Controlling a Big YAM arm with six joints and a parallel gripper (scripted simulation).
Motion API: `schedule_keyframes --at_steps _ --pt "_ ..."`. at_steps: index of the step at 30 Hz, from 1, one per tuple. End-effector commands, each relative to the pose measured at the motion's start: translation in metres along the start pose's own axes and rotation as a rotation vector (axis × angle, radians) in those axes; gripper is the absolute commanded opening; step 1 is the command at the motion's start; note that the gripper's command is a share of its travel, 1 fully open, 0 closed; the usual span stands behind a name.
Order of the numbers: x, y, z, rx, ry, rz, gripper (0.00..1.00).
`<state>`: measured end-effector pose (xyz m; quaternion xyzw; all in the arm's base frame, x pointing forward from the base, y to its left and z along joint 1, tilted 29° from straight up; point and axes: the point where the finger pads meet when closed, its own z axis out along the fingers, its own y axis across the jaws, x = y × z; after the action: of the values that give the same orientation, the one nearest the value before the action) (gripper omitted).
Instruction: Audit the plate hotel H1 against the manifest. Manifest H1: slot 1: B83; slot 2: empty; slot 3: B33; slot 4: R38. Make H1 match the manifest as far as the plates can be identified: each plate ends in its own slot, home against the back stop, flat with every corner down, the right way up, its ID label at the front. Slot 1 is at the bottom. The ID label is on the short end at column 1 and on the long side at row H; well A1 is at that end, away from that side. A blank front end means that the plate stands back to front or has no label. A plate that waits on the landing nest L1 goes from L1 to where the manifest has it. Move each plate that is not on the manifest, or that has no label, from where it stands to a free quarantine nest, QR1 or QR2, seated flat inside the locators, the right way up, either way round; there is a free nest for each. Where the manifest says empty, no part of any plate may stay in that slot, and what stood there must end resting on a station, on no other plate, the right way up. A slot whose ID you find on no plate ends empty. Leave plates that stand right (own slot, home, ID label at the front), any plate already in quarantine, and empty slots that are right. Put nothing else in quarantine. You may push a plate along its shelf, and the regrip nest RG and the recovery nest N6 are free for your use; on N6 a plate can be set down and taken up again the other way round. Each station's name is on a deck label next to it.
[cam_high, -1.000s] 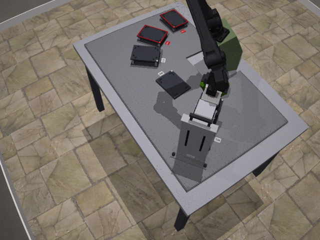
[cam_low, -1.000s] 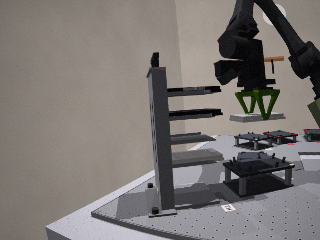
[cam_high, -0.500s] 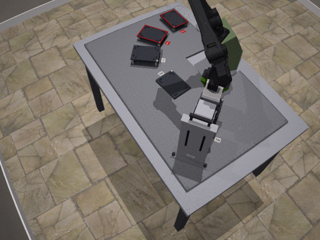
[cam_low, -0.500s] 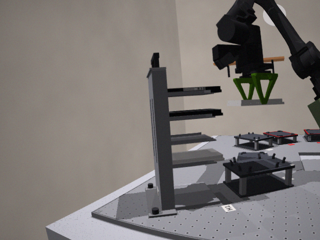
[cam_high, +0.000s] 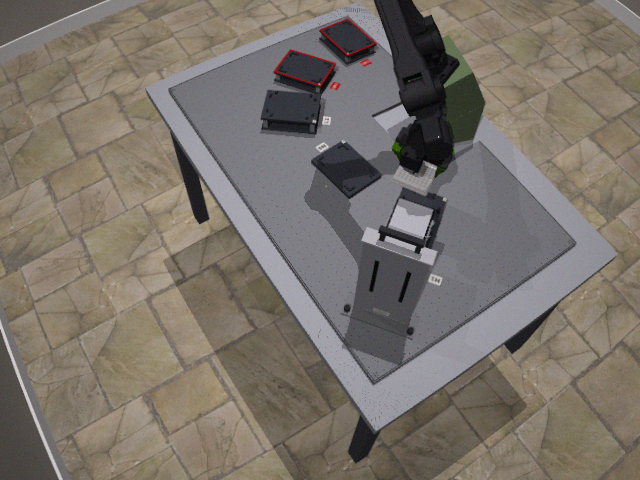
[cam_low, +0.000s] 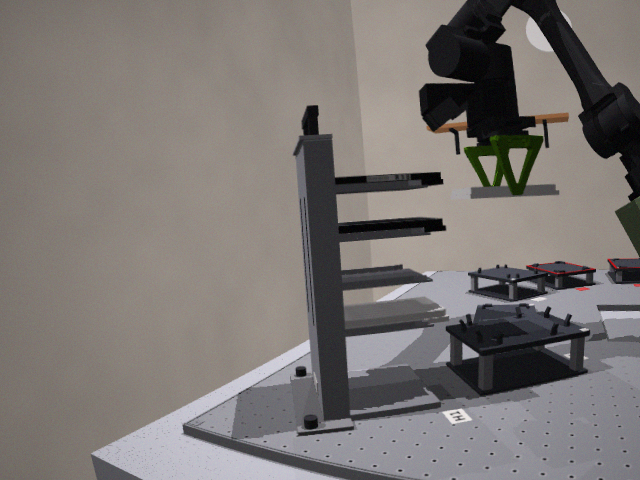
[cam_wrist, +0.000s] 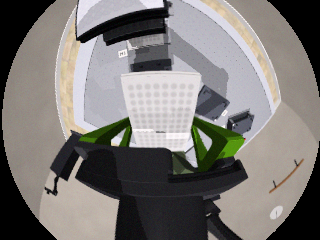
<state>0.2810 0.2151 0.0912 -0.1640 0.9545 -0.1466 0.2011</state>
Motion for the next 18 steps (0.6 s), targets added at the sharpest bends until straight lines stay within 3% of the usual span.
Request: schedule_keyframes --at_steps 1,4,17,18 --pt "-0.021 -0.002 -0.010 -0.013 -0.021 0.073 0.86" --pt "-0.006 -0.018 -0.005 -0.004 -0.006 0.114 0.86" --pt "-0.013 -0.054 -0.007 -0.007 -0.012 0.300 0.86" --pt "-0.008 -0.055 0.001 0.005 0.010 0.305 0.86"
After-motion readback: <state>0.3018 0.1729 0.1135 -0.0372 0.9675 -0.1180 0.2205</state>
